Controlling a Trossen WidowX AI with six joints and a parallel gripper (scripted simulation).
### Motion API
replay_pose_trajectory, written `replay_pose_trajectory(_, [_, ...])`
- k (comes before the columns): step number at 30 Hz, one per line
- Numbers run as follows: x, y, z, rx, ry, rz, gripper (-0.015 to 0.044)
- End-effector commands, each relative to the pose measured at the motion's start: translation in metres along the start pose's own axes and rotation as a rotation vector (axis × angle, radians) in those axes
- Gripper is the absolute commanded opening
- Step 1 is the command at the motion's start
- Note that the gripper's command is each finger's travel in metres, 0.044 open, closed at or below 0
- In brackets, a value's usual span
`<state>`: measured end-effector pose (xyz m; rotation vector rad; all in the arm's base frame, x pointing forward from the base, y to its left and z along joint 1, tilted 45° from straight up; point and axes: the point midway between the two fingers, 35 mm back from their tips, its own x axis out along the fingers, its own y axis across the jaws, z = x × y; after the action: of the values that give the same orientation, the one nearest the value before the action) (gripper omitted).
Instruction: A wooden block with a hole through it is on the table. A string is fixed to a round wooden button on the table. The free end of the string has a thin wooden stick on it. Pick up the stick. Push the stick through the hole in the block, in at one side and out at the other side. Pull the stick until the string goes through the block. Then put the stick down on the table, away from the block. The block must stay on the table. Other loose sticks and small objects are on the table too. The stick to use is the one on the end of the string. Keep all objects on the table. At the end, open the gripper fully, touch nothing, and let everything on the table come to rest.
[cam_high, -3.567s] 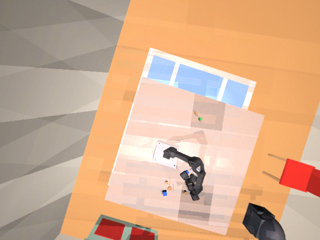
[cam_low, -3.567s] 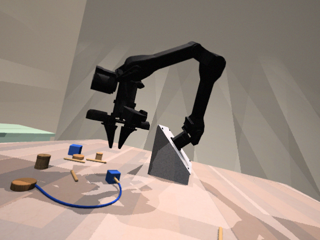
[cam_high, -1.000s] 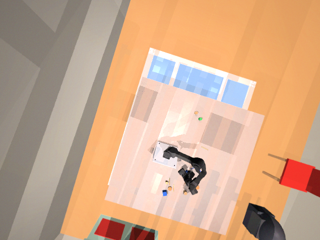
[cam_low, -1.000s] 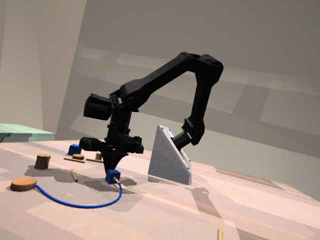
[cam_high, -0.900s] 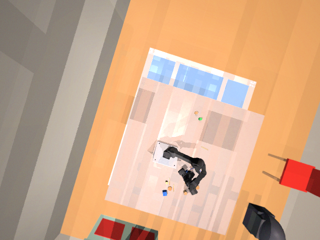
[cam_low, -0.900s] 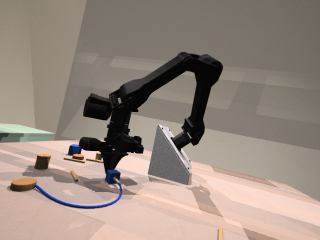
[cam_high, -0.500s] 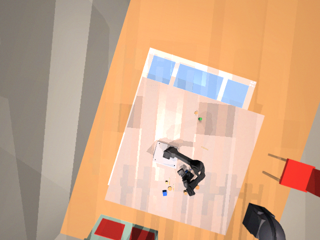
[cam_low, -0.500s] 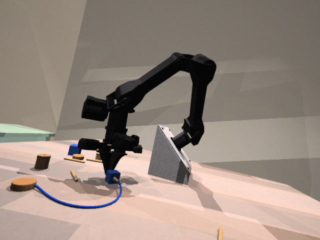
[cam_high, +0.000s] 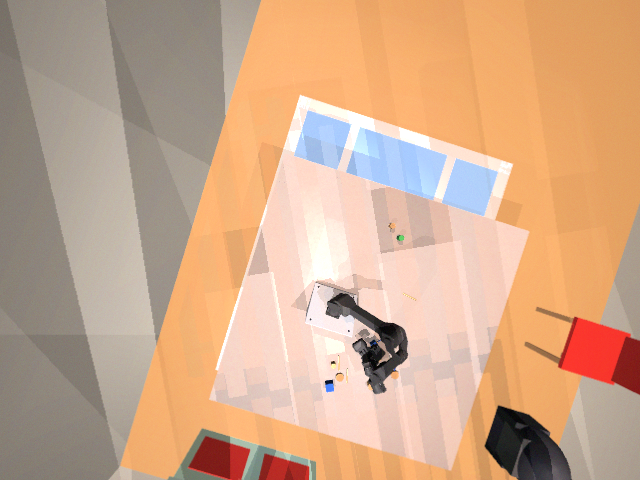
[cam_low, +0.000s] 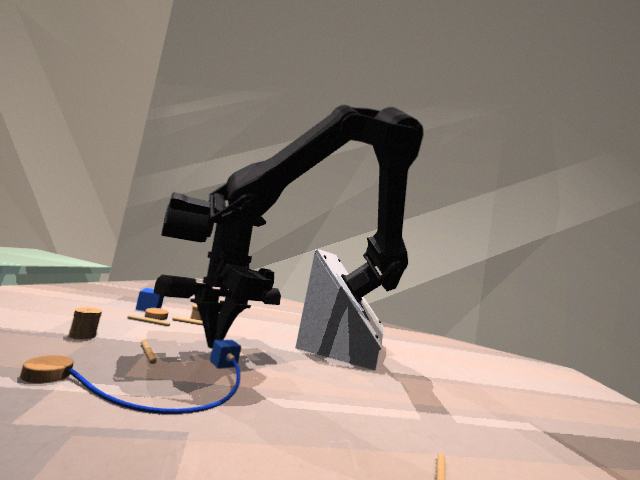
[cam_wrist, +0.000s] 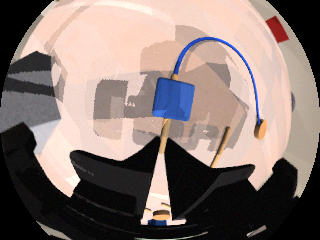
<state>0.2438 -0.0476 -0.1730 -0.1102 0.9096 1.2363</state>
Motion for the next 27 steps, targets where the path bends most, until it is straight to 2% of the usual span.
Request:
replay_pose_trajectory(1, [0.0,0.0,-0.006,-0.003,0.003,0.0,0.0])
replay_pose_trajectory(27, [-0.004,0.001,-0.035,-0.003,0.007,-0.017,0.0])
